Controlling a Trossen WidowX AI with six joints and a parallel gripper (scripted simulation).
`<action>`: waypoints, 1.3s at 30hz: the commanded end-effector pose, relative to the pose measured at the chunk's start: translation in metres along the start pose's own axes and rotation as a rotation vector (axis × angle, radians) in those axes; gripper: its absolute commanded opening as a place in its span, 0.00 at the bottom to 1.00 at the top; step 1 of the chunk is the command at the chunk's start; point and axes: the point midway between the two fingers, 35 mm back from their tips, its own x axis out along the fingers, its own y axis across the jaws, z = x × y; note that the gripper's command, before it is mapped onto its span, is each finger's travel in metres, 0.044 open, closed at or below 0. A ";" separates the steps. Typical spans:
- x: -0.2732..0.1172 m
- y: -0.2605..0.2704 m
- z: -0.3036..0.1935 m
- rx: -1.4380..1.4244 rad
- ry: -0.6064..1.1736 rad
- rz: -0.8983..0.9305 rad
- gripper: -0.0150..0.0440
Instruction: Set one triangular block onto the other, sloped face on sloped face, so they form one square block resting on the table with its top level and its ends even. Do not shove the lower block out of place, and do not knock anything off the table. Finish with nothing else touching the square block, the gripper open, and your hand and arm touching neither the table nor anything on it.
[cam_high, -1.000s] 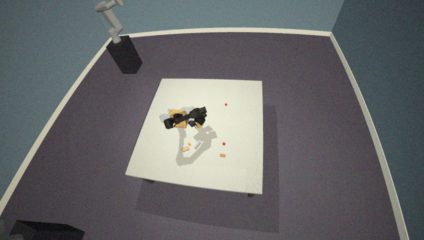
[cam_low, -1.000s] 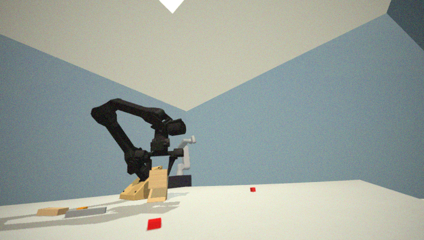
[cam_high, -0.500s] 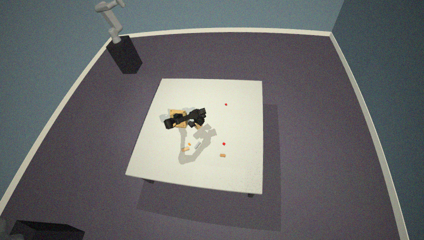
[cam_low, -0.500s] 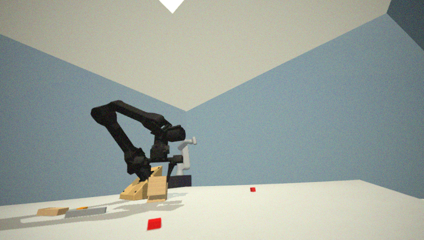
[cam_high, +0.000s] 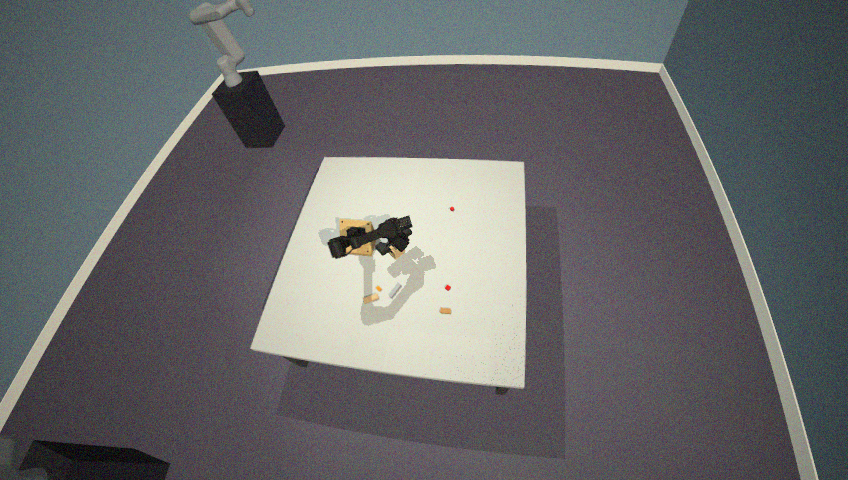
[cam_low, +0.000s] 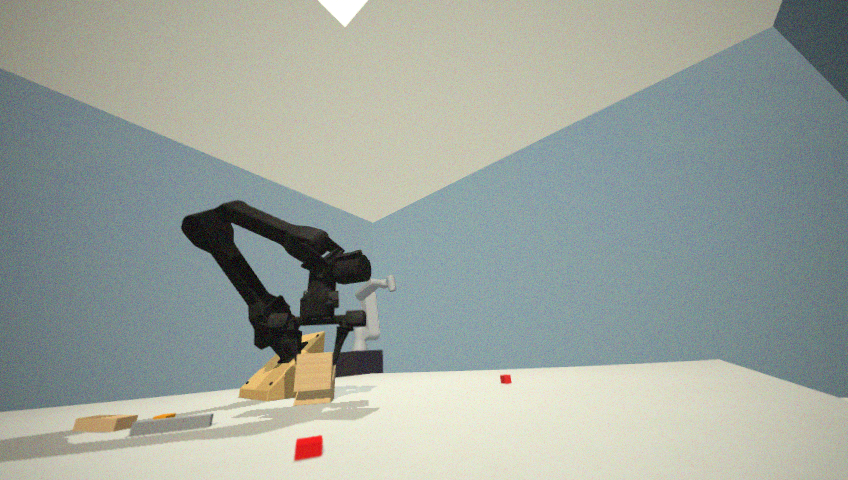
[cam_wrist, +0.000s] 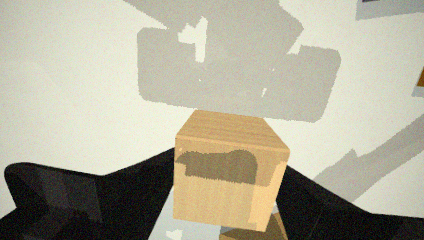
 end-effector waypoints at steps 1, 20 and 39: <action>0.001 -0.001 0.000 0.002 -0.004 -0.004 0.25; 0.012 -0.001 -0.004 0.003 -0.004 -0.004 0.25; 0.022 -0.002 -0.009 0.003 -0.004 -0.005 0.25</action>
